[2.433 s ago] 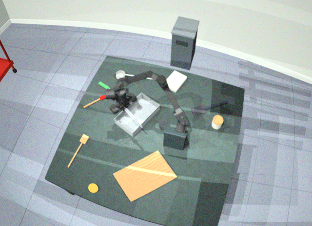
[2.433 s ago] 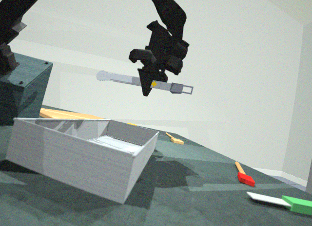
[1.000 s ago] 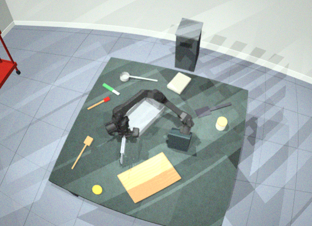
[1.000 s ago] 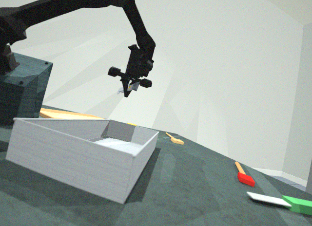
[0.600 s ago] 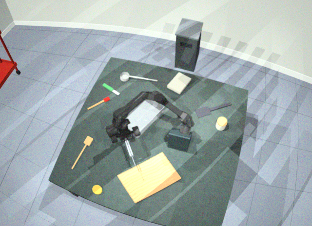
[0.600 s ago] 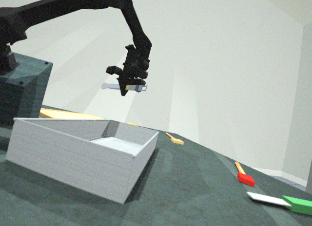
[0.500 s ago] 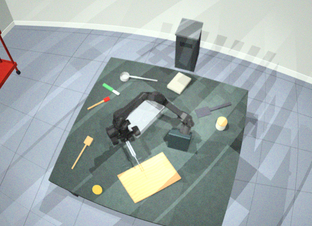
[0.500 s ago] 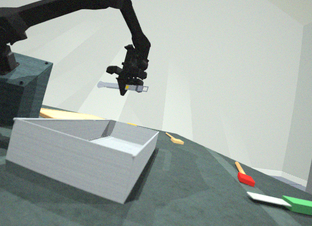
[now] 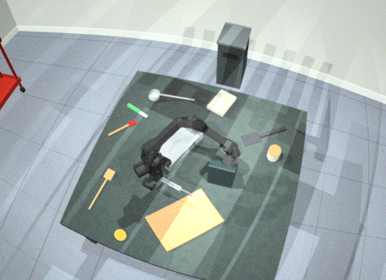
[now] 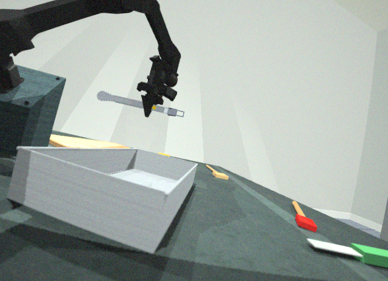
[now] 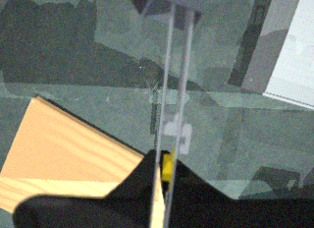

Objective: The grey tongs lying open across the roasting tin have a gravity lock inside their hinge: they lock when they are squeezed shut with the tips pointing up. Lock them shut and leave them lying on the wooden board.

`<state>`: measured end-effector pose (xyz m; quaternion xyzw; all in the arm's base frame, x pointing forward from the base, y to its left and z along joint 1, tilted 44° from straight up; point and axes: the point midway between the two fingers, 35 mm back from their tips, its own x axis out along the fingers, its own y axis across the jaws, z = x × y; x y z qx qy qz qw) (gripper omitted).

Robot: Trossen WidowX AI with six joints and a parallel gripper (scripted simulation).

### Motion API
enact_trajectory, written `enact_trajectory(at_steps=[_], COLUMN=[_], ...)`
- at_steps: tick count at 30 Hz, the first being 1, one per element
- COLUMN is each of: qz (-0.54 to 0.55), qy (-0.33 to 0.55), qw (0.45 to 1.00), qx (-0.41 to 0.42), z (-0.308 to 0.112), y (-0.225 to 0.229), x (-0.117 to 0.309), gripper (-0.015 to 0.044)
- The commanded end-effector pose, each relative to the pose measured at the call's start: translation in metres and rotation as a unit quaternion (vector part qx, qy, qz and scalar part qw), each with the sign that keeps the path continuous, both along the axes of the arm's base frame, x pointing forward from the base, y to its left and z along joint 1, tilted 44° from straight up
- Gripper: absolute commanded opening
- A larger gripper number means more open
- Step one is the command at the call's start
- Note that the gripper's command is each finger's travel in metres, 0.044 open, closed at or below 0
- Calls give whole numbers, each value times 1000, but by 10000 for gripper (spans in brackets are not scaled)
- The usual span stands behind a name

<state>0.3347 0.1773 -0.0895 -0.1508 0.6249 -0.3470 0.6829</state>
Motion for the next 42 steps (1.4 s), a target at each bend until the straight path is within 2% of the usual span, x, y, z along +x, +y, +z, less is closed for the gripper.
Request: enact_trajectory(at_steps=[1, 11, 21, 31, 42], qz=[58, 202, 339, 464, 580], qy=[49, 175, 294, 402, 502], qw=[997, 964, 893, 789, 640], qx=[6, 13, 18, 22, 24], z=[-4, -14, -24, -33, -43], y=[8, 23, 36, 48, 61], x=[-5, -19, -34, -49, -67], gripper=[-150, -150, -150, -150, -150])
